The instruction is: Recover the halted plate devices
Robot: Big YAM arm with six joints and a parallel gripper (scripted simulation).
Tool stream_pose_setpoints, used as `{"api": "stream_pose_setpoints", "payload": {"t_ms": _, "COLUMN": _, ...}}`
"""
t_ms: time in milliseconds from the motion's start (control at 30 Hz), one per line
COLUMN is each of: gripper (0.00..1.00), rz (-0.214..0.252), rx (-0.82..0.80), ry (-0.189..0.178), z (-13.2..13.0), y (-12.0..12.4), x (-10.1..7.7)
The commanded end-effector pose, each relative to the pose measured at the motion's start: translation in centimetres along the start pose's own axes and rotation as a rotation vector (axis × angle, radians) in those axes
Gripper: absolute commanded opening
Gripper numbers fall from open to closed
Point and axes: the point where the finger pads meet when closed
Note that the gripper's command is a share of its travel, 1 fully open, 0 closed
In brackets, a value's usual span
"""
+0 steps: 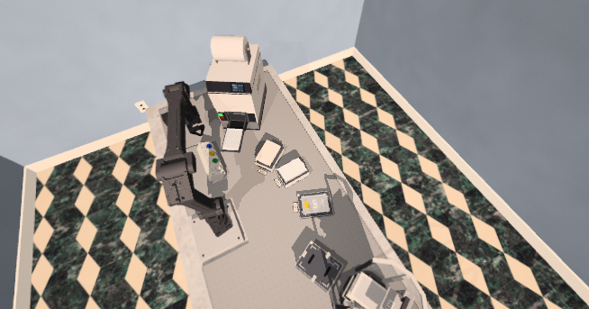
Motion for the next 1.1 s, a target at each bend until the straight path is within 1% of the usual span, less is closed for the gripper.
{"api": "stream_pose_setpoints", "payload": {"t_ms": 0, "gripper": 1.00, "rz": 0.005, "rx": 0.011, "ry": 0.074, "z": -1.9, "y": 0.6, "x": -2.7}}
{"api": "stream_pose_setpoints", "payload": {"t_ms": 467, "gripper": 1.00, "rz": 0.005, "rx": 0.011, "ry": 0.074, "z": -1.9, "y": 0.6, "x": -2.7}}
{"api": "stream_pose_setpoints", "payload": {"t_ms": 500, "gripper": 0.98, "rz": -0.002, "rx": 0.009, "ry": 0.013, "z": -0.6, "y": 0.5, "x": 0.5}}
{"api": "stream_pose_setpoints", "payload": {"t_ms": 533, "gripper": 0.96, "rz": -0.002, "rx": 0.009, "ry": 0.009, "z": -0.7, "y": 0.5, "x": 1.2}}
{"api": "stream_pose_setpoints", "payload": {"t_ms": 600, "gripper": 0.92, "rz": -0.002, "rx": 0.008, "ry": 0.009, "z": -0.7, "y": 0.6, "x": 2.2}}
{"api": "stream_pose_setpoints", "payload": {"t_ms": 667, "gripper": 0.92, "rz": -0.002, "rx": 0.008, "ry": 0.009, "z": -0.7, "y": 0.6, "x": 2.2}}
{"api": "stream_pose_setpoints", "payload": {"t_ms": 1067, "gripper": 0.68, "rz": -0.002, "rx": 0.005, "ry": 0.009, "z": -0.6, "y": 0.6, "x": 8.2}}
Point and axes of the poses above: the point where the finger pads meet when closed, its own x axis out along the fingers, its own z axis across the jaws, y = z × x, and after that the axes turned 6 degrees about x, right-handed
